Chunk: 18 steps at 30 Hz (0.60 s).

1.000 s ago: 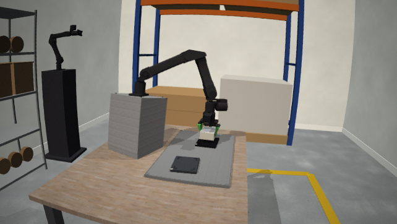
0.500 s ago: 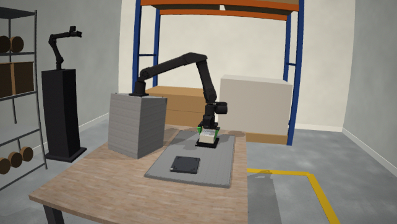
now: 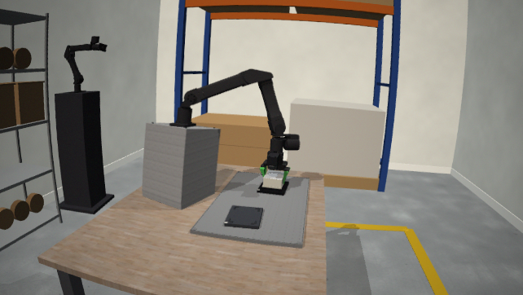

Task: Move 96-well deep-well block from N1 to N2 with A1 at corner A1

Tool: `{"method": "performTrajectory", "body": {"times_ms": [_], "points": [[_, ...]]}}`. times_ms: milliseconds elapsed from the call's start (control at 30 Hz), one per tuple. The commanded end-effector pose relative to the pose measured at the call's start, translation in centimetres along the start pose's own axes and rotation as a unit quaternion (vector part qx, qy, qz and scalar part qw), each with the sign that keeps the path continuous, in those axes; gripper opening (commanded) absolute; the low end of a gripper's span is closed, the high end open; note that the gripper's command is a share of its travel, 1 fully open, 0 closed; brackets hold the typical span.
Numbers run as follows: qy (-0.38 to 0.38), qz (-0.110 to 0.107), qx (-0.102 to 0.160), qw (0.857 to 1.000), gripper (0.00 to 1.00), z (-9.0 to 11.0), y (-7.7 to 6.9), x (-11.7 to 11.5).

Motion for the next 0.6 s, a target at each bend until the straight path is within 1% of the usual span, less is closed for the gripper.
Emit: {"method": "performTrajectory", "body": {"times_ms": [0, 567], "points": [[0.000, -0.007, 0.001, 1.000, 0.00, 0.13, -0.42, 0.33], [0.000, -0.007, 0.001, 1.000, 0.00, 0.08, -0.16, 0.20]]}}
Point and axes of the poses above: the point where the finger pads meet when closed, its own y axis out along the fingers, its own x axis across the jaws, z = x × y, the point moved 9 cm from there along -y, back along the fingers, and after that the axes turned 4 degrees about -y, right-handed, at the moved point
